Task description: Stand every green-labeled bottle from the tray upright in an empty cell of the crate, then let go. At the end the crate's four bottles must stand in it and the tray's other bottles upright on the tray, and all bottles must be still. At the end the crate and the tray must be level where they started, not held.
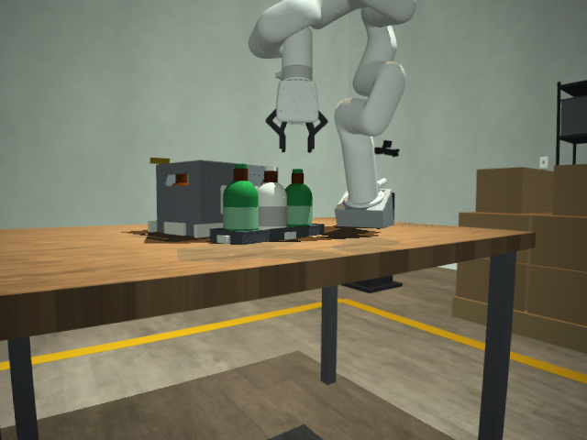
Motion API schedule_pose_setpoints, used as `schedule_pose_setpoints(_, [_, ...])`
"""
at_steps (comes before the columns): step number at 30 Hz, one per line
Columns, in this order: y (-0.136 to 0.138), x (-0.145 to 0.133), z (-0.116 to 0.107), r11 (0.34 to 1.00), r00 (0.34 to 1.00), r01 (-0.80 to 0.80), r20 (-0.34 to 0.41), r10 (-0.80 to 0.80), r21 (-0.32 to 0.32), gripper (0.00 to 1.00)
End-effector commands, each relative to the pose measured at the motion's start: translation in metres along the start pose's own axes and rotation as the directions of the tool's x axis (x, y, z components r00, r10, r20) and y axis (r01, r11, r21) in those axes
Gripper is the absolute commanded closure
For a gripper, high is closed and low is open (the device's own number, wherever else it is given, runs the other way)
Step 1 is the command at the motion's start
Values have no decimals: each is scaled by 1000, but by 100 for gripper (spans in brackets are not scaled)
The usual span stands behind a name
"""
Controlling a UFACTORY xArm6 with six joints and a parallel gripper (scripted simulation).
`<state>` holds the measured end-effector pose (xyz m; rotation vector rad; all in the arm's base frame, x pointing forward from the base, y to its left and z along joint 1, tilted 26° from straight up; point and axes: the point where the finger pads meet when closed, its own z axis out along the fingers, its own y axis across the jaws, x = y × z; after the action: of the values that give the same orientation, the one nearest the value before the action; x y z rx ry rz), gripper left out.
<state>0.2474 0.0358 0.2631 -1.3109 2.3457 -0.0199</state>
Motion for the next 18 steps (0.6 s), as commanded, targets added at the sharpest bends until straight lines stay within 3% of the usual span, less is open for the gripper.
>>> schedule_pose_setpoints(1, [-1,-1,5,1000,1000,1,1,-1,2,35])
schedule_pose_setpoints(18, [-1,-1,20,1000,1000,1,1,-1,2,35])
